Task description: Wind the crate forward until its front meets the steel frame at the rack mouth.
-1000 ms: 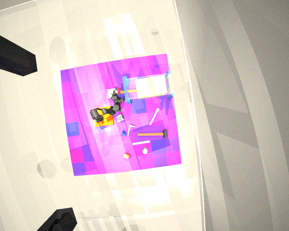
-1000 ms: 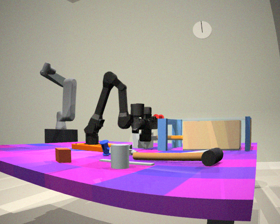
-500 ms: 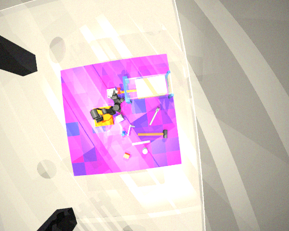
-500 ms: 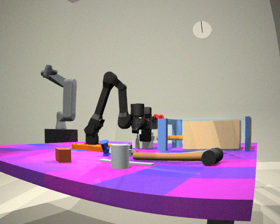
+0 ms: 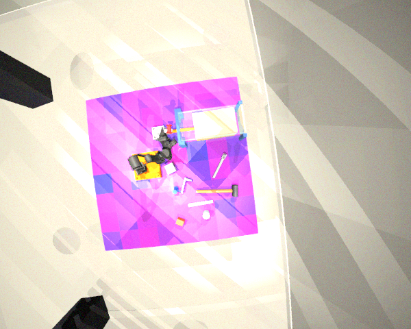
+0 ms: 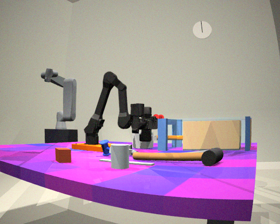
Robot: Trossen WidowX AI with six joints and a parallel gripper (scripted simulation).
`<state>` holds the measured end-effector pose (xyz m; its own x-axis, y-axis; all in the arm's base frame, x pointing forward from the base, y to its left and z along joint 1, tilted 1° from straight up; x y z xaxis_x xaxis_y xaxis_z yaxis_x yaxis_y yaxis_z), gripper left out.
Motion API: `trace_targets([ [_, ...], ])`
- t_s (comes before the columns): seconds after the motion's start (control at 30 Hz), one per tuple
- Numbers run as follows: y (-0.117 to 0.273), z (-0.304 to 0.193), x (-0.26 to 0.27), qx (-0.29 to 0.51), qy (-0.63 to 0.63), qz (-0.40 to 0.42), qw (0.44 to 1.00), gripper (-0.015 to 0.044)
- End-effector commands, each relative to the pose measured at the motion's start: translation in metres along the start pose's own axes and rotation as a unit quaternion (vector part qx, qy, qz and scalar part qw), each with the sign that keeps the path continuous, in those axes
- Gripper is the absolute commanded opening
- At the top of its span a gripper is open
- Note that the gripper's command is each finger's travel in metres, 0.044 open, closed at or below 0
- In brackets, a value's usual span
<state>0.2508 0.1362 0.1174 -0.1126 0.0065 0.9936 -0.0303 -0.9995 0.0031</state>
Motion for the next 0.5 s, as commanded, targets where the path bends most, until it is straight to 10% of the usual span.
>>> trace_targets([
  [0.0, 0.0, -0.0001, 0.0005, 0.0, 0.001, 0.0, 1.0, 0.024],
  [0.47, 0.0, 0.0001, 0.004, 0.0, 0.0, 0.0, 1.0, 0.024],
])
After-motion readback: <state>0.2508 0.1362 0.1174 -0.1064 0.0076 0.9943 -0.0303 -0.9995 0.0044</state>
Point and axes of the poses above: the point midway between the two fingers, 35 mm back from their tips, its own y axis back along the fingers, its own x axis across the jaws, z = x × y, the point moved 6 cm from there along y, back along the fingers, and after that the axes turned 5 degrees about y, right-handed, at the moved point
